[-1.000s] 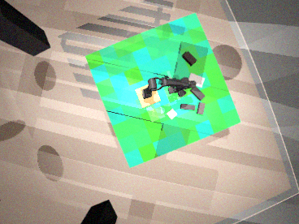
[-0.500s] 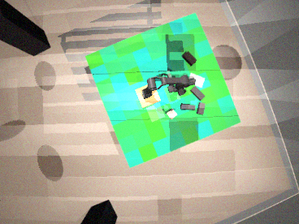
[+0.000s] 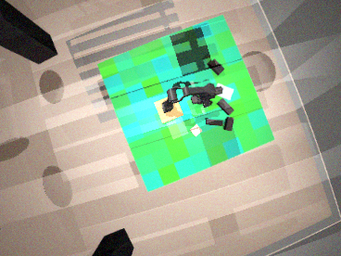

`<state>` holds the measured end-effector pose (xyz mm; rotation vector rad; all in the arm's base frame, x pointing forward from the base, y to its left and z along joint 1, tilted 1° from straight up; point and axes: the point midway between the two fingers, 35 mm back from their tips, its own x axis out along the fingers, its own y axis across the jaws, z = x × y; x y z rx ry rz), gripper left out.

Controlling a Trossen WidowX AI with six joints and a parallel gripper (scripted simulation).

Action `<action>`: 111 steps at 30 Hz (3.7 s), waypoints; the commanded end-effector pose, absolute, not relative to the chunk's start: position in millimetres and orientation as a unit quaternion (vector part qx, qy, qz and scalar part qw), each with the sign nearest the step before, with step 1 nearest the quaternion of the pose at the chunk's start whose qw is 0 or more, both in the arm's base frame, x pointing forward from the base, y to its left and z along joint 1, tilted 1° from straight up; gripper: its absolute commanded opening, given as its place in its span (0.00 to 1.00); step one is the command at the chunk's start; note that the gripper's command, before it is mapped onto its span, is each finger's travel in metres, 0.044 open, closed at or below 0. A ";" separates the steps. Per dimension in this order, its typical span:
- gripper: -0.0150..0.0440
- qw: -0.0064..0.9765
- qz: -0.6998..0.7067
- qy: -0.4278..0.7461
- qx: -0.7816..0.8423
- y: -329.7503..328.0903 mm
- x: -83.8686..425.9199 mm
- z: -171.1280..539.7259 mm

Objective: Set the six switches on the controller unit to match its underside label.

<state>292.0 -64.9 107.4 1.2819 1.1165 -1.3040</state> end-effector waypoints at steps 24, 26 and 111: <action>0.82 0.493 -0.544 0.443 0.514 -42.1 295.0 121.7; 0.82 0.494 -0.545 0.442 0.513 -40.5 295.2 122.4; 0.82 0.524 -0.580 0.406 0.473 29.8 303.2 139.3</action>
